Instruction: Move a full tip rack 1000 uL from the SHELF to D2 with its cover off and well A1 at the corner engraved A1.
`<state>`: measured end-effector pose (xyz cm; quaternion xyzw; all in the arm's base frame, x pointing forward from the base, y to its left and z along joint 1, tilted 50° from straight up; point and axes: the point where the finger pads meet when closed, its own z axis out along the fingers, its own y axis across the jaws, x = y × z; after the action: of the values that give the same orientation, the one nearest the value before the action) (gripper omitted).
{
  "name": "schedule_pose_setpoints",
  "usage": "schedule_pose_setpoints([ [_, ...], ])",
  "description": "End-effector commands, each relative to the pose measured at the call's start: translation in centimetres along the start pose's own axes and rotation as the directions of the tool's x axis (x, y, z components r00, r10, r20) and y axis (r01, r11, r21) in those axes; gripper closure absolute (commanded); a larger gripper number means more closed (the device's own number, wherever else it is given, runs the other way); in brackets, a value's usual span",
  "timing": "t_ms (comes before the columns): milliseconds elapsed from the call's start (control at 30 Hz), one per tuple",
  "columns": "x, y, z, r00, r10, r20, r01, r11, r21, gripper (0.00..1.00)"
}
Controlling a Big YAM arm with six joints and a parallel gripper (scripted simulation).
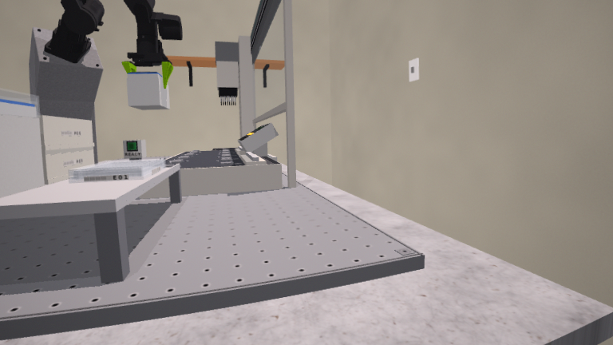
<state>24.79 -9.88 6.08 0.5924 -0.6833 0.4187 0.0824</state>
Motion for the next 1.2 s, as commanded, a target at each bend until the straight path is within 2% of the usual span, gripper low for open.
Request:
schedule_pose_setpoints([
  [0, -0.21, 0.24, -0.02, 0.999, 0.037, 0.003, -0.037, 0.999, -0.004, 1.00],
  [267, -0.20, 0.23, -0.01, 0.987, 0.158, 0.003, -0.158, 0.987, -0.004, 1.00],
  [600, -0.19, 0.21, -0.01, 0.936, 0.352, 0.002, -0.351, 0.936, -0.004, 1.00],
  [667, -0.19, 0.21, -0.01, 0.936, 0.352, 0.002, -0.351, 0.936, -0.004, 1.00],
  [1167, -0.19, 0.19, -0.02, 0.790, 0.613, 0.001, -0.613, 0.790, -0.003, 1.00],
])
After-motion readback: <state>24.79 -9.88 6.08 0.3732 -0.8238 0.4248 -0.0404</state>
